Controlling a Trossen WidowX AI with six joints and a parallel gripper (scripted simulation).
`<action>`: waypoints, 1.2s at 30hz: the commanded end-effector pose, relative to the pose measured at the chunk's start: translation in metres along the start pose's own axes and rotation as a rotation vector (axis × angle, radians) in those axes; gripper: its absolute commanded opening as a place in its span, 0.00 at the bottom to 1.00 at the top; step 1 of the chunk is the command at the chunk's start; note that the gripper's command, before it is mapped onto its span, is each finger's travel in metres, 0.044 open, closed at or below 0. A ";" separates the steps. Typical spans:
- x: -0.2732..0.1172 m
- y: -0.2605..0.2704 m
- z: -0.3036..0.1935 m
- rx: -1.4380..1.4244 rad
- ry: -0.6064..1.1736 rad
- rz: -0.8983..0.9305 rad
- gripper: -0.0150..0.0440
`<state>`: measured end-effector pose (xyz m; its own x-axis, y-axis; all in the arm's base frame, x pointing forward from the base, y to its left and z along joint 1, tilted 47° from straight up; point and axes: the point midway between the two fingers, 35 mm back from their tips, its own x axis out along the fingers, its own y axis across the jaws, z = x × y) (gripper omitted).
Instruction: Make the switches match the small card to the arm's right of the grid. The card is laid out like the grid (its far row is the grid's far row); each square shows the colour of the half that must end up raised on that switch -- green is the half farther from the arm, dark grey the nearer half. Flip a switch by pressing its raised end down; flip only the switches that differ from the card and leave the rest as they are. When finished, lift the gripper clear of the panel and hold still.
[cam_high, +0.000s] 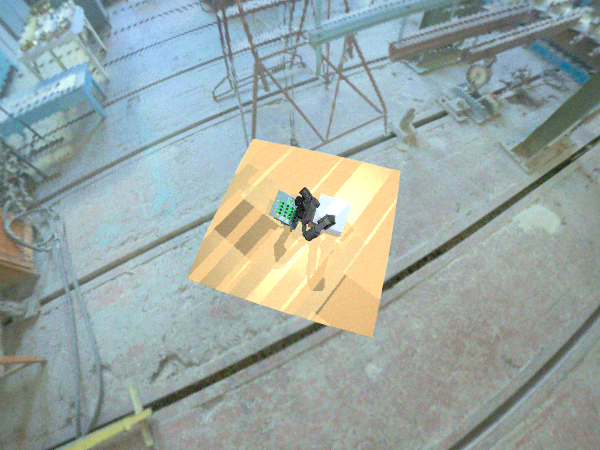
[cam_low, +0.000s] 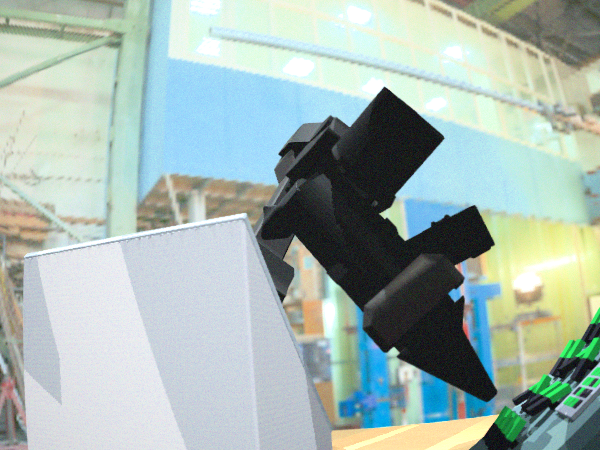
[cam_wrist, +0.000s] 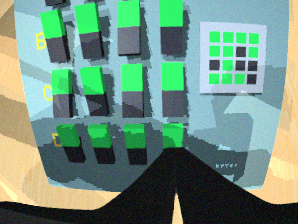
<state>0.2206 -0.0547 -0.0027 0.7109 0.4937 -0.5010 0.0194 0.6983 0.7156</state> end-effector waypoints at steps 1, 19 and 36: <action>0.008 0.000 -0.002 0.010 0.004 0.001 0.25; 0.025 0.000 -0.002 0.010 0.004 0.001 0.25; 0.025 0.000 -0.002 0.010 0.004 0.001 0.25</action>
<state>0.2370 -0.0414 -0.0152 0.7081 0.4985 -0.5001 0.0210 0.6930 0.7206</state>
